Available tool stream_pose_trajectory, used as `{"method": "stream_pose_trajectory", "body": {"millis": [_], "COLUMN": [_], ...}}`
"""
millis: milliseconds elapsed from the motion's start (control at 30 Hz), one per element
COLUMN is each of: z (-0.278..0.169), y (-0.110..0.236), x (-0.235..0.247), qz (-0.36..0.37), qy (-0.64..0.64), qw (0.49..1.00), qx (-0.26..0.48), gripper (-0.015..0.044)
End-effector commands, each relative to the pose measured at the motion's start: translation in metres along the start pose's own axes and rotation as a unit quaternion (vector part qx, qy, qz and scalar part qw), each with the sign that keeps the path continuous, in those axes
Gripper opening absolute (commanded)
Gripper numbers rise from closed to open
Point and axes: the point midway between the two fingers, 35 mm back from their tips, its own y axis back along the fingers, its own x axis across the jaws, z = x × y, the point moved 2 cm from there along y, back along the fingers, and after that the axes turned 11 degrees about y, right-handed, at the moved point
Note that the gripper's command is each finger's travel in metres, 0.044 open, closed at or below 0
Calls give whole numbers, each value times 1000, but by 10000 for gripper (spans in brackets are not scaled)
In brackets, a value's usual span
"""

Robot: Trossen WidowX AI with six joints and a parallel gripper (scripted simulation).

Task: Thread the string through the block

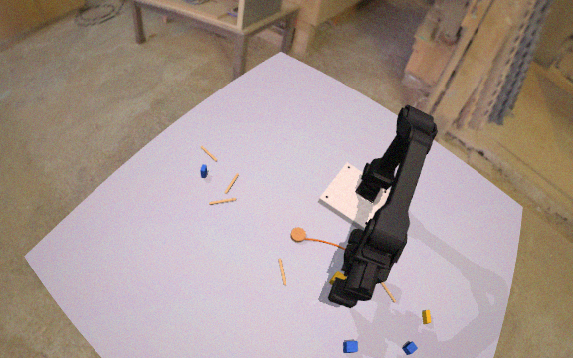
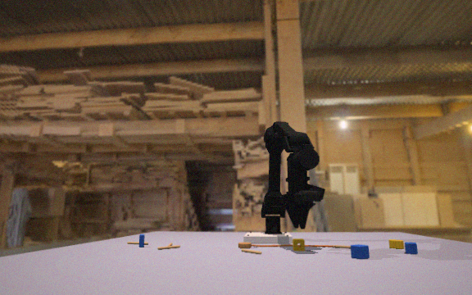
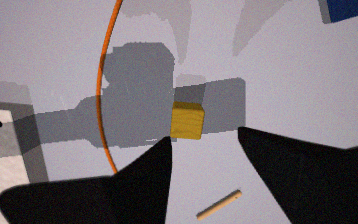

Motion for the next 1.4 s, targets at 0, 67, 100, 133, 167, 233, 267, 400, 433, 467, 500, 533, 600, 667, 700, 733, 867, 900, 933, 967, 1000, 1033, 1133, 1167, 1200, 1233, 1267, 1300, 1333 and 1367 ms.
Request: {"method": "stream_pose_trajectory", "body": {"millis": [0,67,100,133,167,233,267,400,433,467,500,533,600,667,700,733,867,900,933,967,1000,1033,1133,1167,1200,1233,1267,1300,1333,1367], "z": [0,0,0,0,0,0,0,0,0,0,0,0,0,0,0,0,0,0,0,0,0,0,0,0,0,0,0,0,0,0], "y": [0,0,0,0,0,0,0,0,0,0,0,0,0,0,0,0,0,0,0,0,0,0,0,0,0,0,0,0,0,0], "x": [0,0,0,0,0,0,0,0,0,0,0,0,0,0,0,0,0,0,0,0,0,0,0,0,0,0,0,0,0,0], "qz": [0,0,0,0,0,0,0,0,0,0,0,0,0,0,0,0,0,0,0,0,0,0,0,0,0,0,0,0,0,0], "qy": [0,0,0,0,0,0,0,0,0,0,0,0,0,0,0,0,0,0,0,0,0,0,0,0,0,0,0,0,0,0], "qw": [1000,1000,1000,1000,1000,1000,1000,1000,1000,1000,1000,1000,1000,1000,1000,1000,1000,1000,1000,1000,1000,1000,1000,1000,1000,1000,1000,1000,1000,1000], "qx": [0,0,0,0,0,0,0,0,0,0,0,0,0,0,0,0,0,0,0,0,0,0,0,0,0,0,0,0,0,0], "gripper": [239,239,213,187,161,108,82,0,0,0,0,0,0,0,0,0,0,0,26,52,79,105,184,210,236,239,239,213,187,161]}}
